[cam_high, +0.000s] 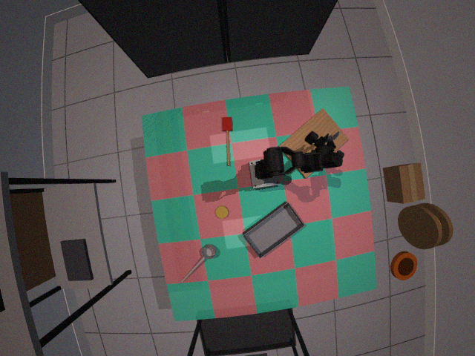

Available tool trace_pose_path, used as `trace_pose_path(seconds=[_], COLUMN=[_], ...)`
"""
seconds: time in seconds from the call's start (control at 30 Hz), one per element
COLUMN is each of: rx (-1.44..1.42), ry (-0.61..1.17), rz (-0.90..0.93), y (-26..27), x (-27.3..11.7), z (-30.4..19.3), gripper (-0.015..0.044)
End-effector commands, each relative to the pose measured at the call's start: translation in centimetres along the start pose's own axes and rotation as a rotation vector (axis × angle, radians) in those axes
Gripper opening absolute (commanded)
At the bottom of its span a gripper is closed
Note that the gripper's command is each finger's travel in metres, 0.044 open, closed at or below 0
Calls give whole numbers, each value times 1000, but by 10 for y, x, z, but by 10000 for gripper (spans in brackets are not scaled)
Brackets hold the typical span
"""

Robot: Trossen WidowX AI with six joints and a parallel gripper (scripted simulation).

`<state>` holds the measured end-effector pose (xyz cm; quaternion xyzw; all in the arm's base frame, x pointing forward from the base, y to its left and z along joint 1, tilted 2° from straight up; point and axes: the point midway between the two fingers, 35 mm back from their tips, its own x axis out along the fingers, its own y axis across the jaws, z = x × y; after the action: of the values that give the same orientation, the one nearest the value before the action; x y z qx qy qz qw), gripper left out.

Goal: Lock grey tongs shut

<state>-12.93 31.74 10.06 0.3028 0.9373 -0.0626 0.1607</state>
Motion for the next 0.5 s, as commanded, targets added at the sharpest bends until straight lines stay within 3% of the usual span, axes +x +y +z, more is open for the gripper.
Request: trace_pose_path(seconds=[0.0, 0.47], rx=[1, 0], ry=[6, -32], rz=[-5, 8], y=[-1, 6], x=[0, 6], z=[-1, -2], gripper=[-150, -150])
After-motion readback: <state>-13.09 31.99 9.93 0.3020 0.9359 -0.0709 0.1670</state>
